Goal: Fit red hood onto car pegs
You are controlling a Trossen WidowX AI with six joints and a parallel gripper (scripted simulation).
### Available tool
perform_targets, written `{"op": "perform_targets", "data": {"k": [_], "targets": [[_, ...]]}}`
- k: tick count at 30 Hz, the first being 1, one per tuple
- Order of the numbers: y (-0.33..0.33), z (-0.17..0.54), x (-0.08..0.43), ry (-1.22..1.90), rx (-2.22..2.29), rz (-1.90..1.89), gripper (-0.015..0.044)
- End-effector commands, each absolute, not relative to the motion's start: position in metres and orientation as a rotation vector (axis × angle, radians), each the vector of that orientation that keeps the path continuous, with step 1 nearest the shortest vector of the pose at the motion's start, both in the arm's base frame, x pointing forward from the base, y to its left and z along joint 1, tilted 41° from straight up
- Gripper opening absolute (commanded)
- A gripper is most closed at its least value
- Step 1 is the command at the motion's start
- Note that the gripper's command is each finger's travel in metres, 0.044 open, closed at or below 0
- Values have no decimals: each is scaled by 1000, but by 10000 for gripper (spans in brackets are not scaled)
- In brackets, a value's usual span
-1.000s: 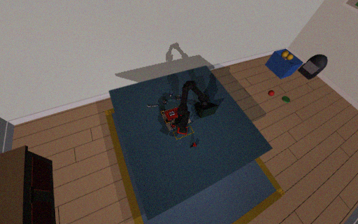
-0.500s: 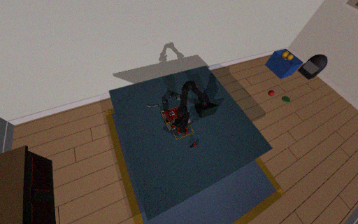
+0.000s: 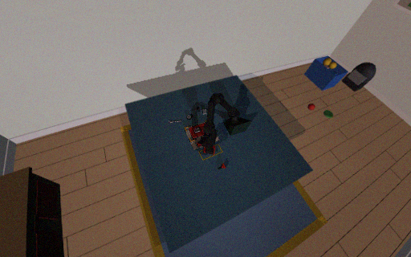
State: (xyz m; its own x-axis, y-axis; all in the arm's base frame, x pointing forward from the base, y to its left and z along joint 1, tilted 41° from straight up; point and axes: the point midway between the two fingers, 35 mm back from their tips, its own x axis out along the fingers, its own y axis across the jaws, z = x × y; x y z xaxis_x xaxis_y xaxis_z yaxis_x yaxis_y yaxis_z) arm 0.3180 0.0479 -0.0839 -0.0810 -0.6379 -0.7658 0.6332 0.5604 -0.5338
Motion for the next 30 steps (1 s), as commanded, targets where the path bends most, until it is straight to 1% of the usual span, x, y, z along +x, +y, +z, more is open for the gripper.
{"op": "perform_targets", "data": {"k": [1, 30], "targets": [[45, -86, 317, 1273, -11, -1050, 440], [29, -104, 313, 1272, -13, -1052, 440]]}}
